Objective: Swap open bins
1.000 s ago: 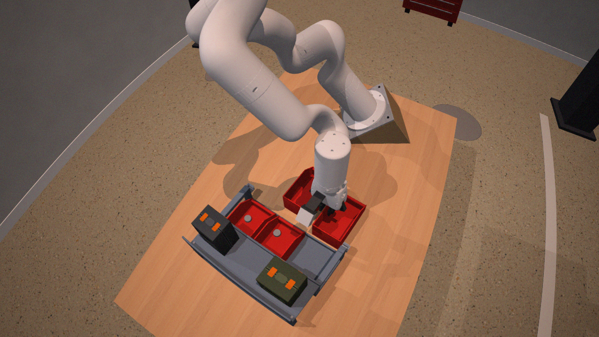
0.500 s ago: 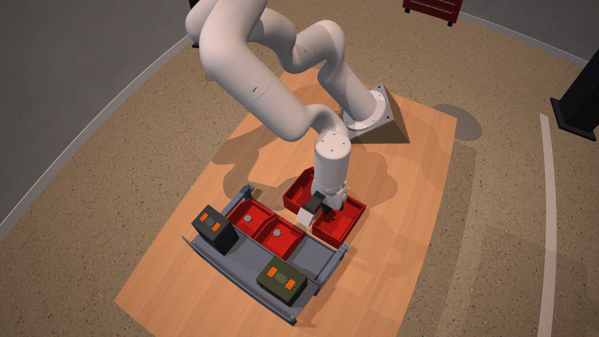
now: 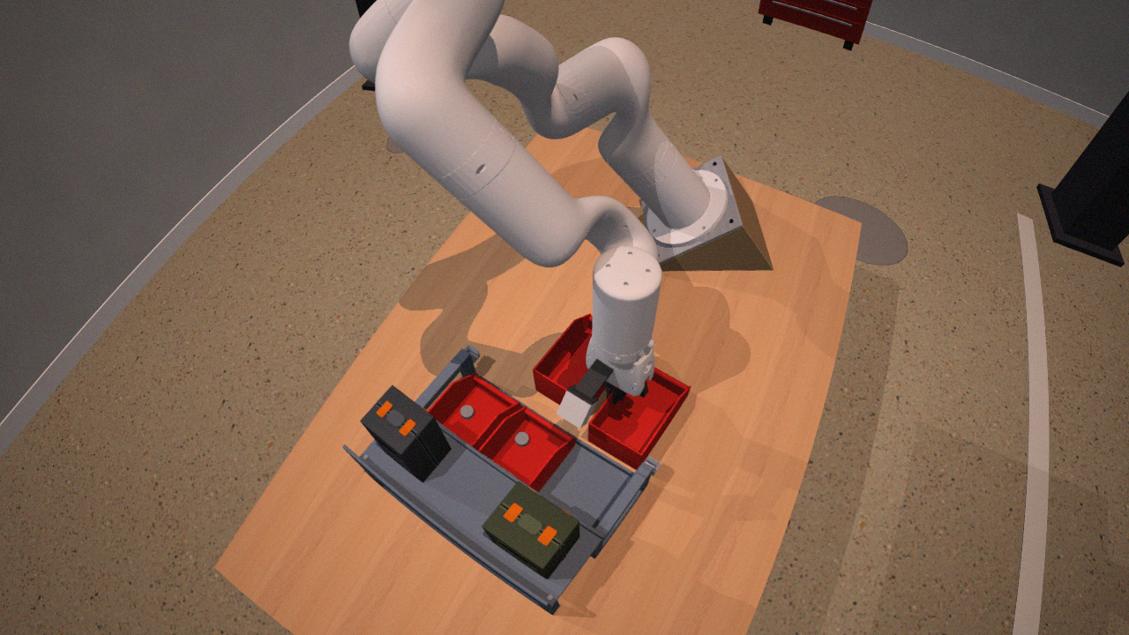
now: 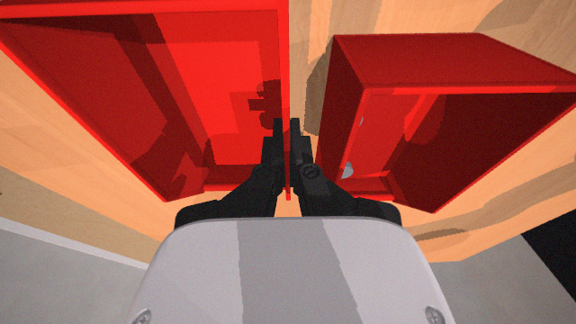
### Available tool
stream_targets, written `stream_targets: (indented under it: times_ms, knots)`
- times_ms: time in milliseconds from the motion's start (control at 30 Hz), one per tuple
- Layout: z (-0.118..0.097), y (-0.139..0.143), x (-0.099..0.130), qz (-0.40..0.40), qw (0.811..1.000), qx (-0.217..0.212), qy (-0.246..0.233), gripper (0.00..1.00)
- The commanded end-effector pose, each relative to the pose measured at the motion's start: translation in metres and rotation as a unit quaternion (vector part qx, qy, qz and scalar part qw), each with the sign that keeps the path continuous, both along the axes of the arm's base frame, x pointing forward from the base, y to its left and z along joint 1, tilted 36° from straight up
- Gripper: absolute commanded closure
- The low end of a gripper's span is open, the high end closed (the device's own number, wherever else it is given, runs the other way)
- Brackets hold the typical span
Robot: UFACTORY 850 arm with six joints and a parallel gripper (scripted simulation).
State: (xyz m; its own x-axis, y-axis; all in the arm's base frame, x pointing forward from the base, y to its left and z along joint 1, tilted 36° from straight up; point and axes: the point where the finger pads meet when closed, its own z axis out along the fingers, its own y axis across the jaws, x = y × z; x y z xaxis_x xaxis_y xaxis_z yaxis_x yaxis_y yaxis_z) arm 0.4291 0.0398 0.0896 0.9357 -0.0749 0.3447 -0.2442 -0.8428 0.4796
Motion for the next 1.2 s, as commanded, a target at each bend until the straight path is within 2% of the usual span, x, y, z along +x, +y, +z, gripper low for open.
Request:
stream_targets:
  times_ms: [0,600,1167]
  knots:
    - [0.0,0.0,0.0,0.0,1.0,0.0,0.0,1.0]
    - [0.004,0.003,-0.001,0.0,1.0,0.0,0.0,1.0]
    - [0.031,0.021,-0.009,0.0,1.0,0.0,0.0,1.0]
